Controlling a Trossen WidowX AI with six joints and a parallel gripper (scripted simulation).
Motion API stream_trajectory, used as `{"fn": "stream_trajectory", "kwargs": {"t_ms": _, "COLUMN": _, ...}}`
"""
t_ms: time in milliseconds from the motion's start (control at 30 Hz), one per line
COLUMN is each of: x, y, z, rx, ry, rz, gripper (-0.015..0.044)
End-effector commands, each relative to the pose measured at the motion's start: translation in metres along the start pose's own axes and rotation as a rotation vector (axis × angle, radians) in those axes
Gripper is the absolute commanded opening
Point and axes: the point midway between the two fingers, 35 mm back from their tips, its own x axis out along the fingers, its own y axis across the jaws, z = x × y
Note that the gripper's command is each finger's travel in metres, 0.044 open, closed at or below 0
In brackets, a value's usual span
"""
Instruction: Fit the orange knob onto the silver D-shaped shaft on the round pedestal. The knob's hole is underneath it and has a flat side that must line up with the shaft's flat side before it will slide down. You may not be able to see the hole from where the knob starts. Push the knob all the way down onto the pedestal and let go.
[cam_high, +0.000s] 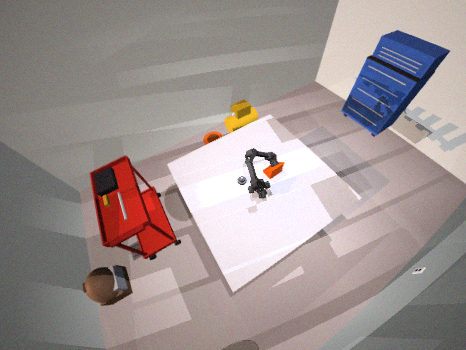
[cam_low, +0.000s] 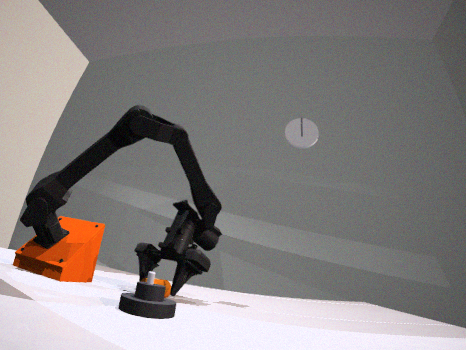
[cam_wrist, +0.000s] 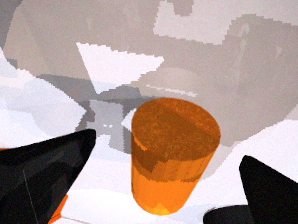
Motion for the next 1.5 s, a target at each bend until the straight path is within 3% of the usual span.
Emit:
{"fn": "stream_trajectory", "kwargs": {"t_ms": 0, "x": 0.003, "y": 0.000, "z": 0.001, "rx": -0.006, "ry": 0.001, "rz": -0.006, "gripper": 0.0387}}
{"fn": "stream_trajectory", "kwargs": {"t_ms": 200, "x": 0.003, "y": 0.000, "z": 0.001, "rx": -0.006, "ry": 0.001, "rz": -0.006, "gripper": 0.0240}}
{"fn": "stream_trajectory", "kwargs": {"t_ms": 533, "x": 0.003, "y": 0.000, "z": 0.001, "rx": -0.006, "ry": 0.001, "rz": -0.006, "gripper": 0.0240}}
{"fn": "stream_trajectory", "kwargs": {"t_ms": 833, "x": 0.003, "y": 0.000, "z": 0.001, "rx": -0.006, "ry": 0.001, "rz": -0.006, "gripper": 0.0181}}
{"fn": "stream_trajectory", "kwargs": {"t_ms": 967, "x": 0.003, "y": 0.000, "z": 0.001, "rx": -0.005, "ry": -0.002, "rz": -0.005, "gripper": 0.0181}}
{"fn": "stream_trajectory", "kwargs": {"t_ms": 1467, "x": -0.002, "y": 0.000, "z": -0.014, "rx": -0.005, "ry": -0.256, "rz": -0.002, "gripper": 0.0181}}
